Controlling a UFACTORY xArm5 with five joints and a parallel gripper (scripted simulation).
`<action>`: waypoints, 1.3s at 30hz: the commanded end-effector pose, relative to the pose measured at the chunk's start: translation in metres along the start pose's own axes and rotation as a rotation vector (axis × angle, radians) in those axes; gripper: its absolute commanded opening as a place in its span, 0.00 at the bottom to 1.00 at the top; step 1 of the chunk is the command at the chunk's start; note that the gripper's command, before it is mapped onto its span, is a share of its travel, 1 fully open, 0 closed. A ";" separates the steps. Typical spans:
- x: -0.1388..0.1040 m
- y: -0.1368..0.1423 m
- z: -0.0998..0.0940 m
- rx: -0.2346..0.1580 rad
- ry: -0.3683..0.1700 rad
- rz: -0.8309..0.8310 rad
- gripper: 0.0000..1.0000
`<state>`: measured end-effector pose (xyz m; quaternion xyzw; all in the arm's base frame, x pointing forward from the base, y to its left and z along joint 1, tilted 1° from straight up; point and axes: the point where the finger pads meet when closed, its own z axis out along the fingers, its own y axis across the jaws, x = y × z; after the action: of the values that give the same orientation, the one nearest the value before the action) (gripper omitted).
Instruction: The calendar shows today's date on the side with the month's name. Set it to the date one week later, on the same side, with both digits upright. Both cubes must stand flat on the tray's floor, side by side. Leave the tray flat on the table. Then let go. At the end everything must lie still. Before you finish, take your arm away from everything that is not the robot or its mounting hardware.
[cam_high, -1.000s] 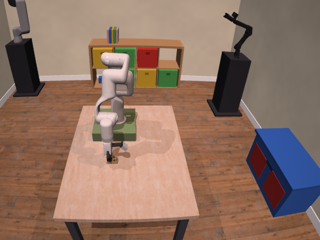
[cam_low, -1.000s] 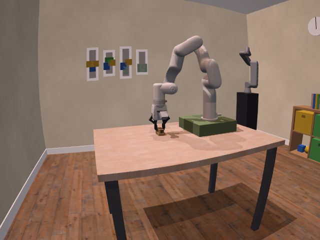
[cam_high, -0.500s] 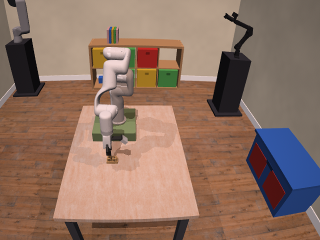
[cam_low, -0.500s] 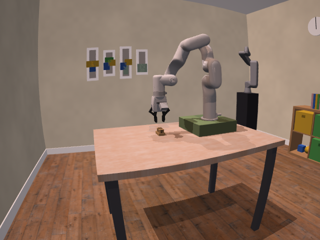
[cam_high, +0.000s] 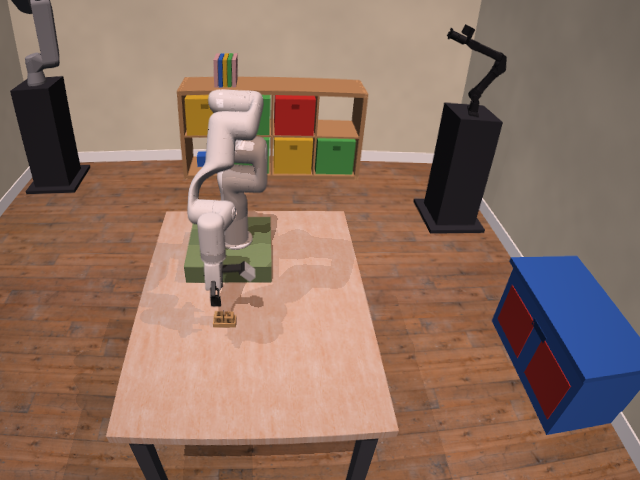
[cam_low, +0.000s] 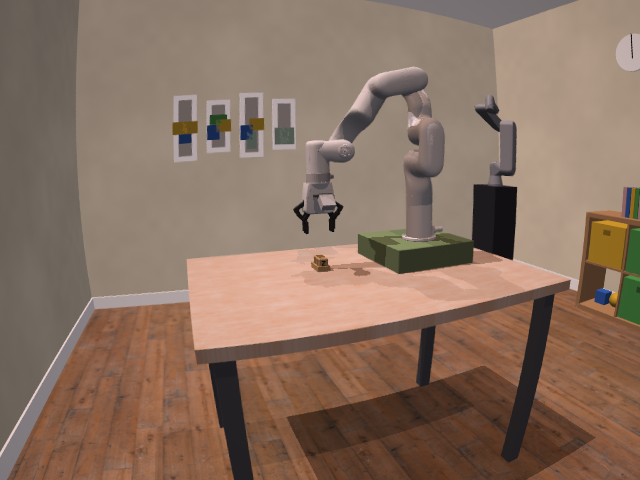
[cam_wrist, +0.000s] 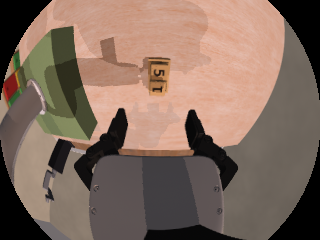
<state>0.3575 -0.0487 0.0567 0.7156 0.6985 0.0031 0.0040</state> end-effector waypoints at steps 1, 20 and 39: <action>0.000 0.002 -0.001 -0.004 0.000 0.000 1.00; 0.000 0.002 -0.003 -0.004 0.000 0.000 1.00; 0.000 0.001 -0.059 -0.004 0.000 0.000 1.00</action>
<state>0.3577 -0.0487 0.1025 0.7156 0.6985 0.0037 0.0048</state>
